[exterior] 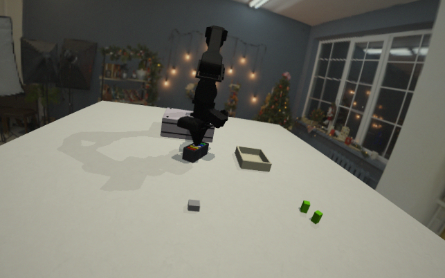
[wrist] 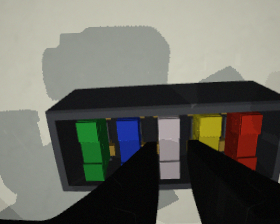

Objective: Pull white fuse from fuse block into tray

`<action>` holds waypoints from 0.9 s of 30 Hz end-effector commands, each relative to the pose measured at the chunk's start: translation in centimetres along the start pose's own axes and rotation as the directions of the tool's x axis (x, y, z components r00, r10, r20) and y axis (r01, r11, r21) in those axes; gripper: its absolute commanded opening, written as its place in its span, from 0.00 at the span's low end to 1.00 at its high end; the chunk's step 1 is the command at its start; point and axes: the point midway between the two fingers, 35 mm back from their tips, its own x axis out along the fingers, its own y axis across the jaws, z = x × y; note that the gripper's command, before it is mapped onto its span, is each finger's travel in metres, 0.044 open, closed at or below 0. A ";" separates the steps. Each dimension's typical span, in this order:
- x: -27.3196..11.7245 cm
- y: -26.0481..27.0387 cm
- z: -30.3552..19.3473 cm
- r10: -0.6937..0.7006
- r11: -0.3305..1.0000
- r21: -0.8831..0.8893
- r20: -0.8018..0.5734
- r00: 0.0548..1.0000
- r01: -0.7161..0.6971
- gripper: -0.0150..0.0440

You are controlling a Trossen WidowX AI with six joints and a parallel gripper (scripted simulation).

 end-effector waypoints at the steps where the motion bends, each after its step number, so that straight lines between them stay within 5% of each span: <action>1: 0.5 0.1 -0.1 0.003 1.000 0.005 -0.005 1.000 -0.003 0.36; 27: 0.6 0.1 0.0 0.003 1.000 0.000 -0.002 1.000 -0.003 0.25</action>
